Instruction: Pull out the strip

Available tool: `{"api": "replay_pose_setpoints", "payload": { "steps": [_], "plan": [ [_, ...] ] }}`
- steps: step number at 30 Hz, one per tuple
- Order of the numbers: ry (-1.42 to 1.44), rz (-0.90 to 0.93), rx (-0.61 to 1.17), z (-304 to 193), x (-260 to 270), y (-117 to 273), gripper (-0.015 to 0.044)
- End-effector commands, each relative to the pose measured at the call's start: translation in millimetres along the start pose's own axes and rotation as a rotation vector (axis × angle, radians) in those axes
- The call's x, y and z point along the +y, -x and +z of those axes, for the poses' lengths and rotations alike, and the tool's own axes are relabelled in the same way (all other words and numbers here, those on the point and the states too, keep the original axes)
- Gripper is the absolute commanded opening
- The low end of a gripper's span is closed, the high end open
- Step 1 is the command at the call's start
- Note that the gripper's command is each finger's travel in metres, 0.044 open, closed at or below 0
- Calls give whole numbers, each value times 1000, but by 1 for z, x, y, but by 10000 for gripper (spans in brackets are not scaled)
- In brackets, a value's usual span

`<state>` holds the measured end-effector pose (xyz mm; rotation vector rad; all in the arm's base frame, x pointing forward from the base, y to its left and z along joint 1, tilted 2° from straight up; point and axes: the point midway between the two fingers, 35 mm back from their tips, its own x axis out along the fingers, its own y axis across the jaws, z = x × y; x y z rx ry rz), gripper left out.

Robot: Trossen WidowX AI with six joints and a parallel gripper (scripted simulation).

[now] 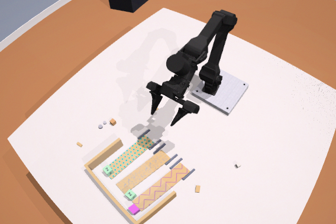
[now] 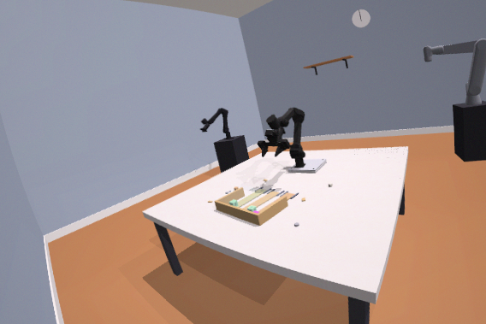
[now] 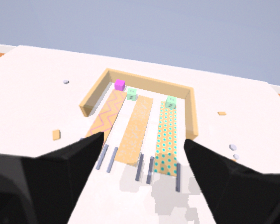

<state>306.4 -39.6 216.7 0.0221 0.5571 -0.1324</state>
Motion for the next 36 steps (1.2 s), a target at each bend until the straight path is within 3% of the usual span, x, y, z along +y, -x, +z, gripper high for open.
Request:
{"api": "replay_pose_setpoints", "payload": {
  "steps": [1, 13, 20, 36],
  "plan": [
    [-9, -6, 62, 0, -4, -8, 321],
    [-75, -68, 630, -26, -49, -77, 6],
    [-132, -71, 917, -52, -76, -107, 0],
    [-136, -70, 934, -66, -79, -120, 0]
  ]
}}
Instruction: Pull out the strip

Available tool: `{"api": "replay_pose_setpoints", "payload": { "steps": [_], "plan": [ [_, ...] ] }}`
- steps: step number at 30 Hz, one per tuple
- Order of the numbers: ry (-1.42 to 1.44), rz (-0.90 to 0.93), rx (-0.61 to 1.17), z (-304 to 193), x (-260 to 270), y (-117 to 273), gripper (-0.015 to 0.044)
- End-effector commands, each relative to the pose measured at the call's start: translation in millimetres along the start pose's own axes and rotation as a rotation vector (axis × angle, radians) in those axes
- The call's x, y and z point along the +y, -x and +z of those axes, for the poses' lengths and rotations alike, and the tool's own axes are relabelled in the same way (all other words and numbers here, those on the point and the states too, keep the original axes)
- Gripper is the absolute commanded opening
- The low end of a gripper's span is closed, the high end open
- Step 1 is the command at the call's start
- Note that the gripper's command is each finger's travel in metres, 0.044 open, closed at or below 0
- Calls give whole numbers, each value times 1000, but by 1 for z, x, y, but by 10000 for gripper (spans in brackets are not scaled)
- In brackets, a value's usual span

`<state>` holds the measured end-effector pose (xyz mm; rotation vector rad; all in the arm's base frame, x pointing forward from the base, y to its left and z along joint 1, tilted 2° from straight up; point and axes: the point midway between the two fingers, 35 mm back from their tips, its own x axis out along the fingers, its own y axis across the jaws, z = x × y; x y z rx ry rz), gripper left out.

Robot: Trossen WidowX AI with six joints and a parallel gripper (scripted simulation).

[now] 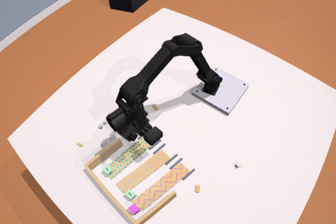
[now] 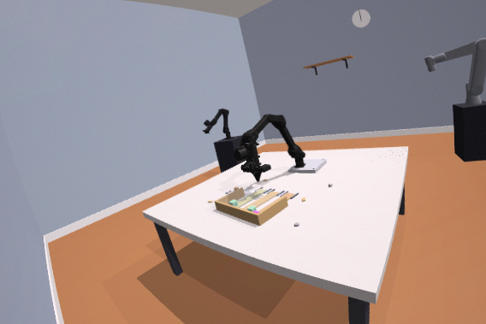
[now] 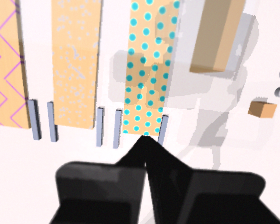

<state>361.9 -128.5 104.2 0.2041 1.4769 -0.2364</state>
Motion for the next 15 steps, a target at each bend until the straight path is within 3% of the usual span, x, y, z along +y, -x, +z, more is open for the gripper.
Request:
{"api": "replay_pose_setpoints", "payload": {
  "steps": [1, 15],
  "plan": [
    [5, 5, 5, 0, 1, -8, 0],
    [5, 5, 5, 1, 0, -31, 0]
  ]
}}
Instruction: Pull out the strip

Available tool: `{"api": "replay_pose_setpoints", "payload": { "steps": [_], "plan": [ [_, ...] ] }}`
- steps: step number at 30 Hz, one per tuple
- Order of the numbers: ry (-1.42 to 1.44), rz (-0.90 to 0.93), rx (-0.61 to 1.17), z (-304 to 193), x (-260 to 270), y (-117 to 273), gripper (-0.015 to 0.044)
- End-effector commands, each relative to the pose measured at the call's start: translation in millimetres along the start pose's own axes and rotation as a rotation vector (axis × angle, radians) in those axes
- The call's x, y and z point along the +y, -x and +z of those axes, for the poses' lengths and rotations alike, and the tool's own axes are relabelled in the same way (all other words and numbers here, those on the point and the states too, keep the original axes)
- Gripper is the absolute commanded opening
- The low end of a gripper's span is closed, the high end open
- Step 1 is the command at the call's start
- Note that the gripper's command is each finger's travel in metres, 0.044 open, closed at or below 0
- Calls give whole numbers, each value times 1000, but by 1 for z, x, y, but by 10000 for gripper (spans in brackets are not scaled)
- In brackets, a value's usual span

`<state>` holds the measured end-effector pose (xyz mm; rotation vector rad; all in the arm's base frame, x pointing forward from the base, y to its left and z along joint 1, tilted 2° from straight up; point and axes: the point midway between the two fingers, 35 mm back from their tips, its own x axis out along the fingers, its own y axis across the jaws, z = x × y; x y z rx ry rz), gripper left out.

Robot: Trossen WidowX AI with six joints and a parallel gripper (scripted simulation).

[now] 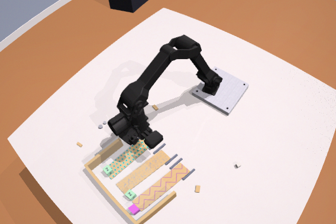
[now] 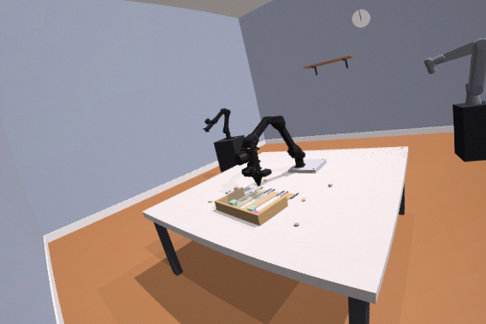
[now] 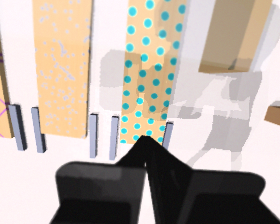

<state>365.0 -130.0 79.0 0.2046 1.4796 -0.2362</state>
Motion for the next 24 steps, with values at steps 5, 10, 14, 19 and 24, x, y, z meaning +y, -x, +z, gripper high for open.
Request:
{"api": "replay_pose_setpoints", "payload": {
  "steps": [5, 10, 14, 19, 24],
  "plan": [
    [5, 5, 2, 0, 0, -14, 0],
    [5, 5, 2, 0, 0, -22, 0],
    [5, 5, 2, 0, 0, -28, 0],
    [5, 5, 2, 0, 0, -34, 0],
    [5, 5, 2, 0, 0, -34, 0]
  ]
}}
